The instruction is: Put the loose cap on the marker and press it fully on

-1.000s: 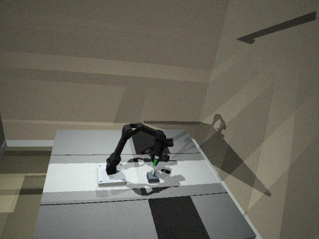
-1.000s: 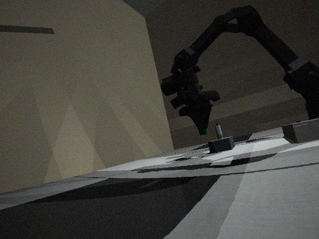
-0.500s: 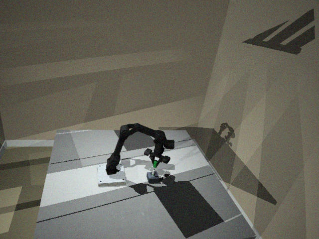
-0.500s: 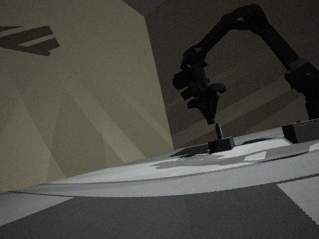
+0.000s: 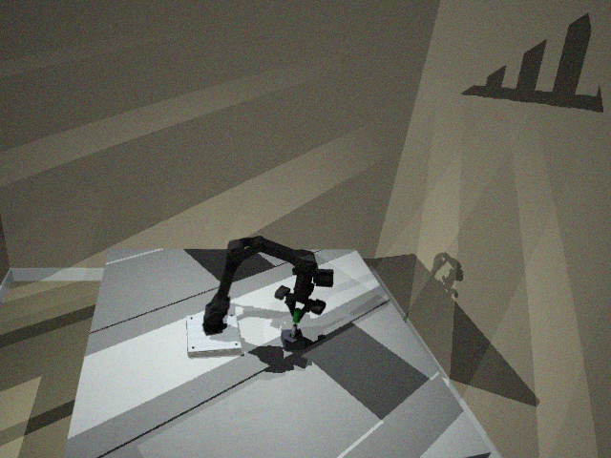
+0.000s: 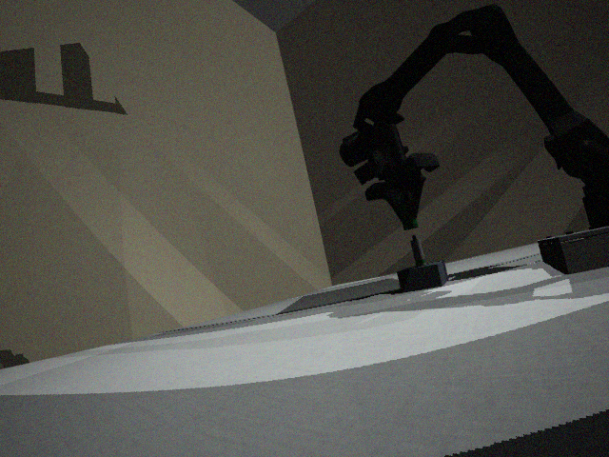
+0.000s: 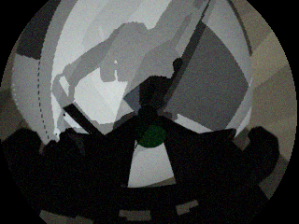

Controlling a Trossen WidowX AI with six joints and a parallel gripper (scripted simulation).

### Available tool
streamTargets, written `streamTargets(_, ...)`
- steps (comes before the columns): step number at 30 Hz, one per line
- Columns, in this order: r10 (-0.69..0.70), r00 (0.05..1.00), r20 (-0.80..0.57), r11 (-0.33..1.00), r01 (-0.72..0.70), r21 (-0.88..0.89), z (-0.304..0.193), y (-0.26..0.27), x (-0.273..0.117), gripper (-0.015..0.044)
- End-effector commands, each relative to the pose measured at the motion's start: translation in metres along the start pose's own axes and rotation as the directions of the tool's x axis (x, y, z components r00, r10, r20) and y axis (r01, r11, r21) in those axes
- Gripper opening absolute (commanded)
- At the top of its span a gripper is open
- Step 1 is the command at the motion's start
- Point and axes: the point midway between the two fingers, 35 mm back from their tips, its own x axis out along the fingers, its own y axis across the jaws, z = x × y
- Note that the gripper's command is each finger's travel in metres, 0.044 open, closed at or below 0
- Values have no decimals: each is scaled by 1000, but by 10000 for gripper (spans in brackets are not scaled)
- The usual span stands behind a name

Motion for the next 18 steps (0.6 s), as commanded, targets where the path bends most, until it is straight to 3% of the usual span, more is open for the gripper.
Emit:
streamTargets(1, -2, 1000, -2, 1000, 2, -5, -1, 0, 2, 0)
streamTargets(18, -2, 1000, -2, 1000, 2, -5, 0, -1, 28, 0)
